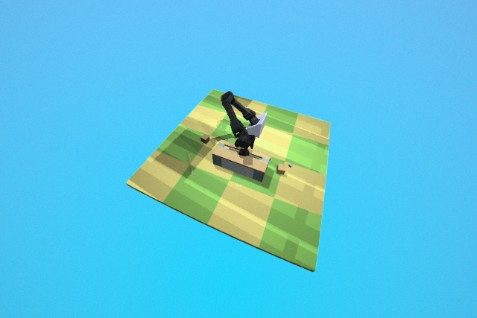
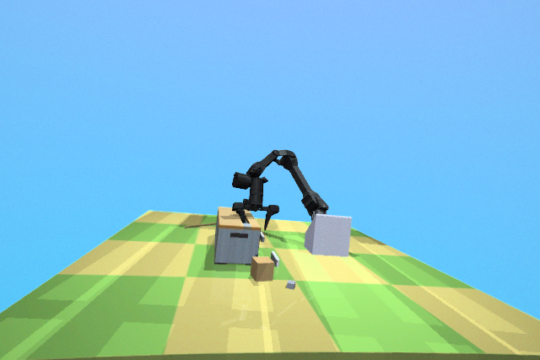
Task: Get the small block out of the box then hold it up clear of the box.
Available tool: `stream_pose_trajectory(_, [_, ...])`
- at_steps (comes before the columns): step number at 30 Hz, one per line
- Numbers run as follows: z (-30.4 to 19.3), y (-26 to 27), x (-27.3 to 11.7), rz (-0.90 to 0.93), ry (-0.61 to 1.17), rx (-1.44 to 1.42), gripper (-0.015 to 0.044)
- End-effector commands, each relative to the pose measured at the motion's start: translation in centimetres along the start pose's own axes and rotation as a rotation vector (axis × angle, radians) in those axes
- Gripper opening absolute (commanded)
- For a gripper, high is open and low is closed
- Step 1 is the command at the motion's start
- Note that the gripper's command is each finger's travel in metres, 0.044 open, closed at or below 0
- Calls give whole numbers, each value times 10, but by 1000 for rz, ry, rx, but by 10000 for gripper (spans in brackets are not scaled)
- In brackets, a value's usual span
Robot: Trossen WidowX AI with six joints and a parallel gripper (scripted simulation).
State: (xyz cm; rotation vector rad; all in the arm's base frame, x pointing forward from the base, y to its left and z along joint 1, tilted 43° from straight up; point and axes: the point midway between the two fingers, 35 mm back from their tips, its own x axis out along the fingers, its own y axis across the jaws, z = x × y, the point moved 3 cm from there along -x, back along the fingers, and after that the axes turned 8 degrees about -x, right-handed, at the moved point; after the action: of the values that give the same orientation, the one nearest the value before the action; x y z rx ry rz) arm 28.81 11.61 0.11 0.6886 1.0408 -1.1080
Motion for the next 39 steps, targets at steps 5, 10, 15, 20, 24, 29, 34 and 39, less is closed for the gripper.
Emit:
stream_pose_trajectory(5, [-9, 2, 2, 6, 5, 3, 400])
stream_pose_trajectory(10, [-19, 4, 5, 6, 6, 3, 400])
stream_pose_trajectory(15, [-30, 5, 9, 6, 6, 3, 400])
stream_pose_trajectory(20, [-40, 7, 12, 6, 7, 3, 400])
stream_pose_trajectory(24, [-49, 8, 15, 7, 7, 3, 400])
stream_pose_trajectory(29, [-60, 9, 19, 7, 8, 3, 400])
stream_pose_trajectory(34, [-70, 11, 23, 7, 9, 3, 400])
stream_pose_trajectory(39, [-80, 12, 26, 7, 10, 4, 400])
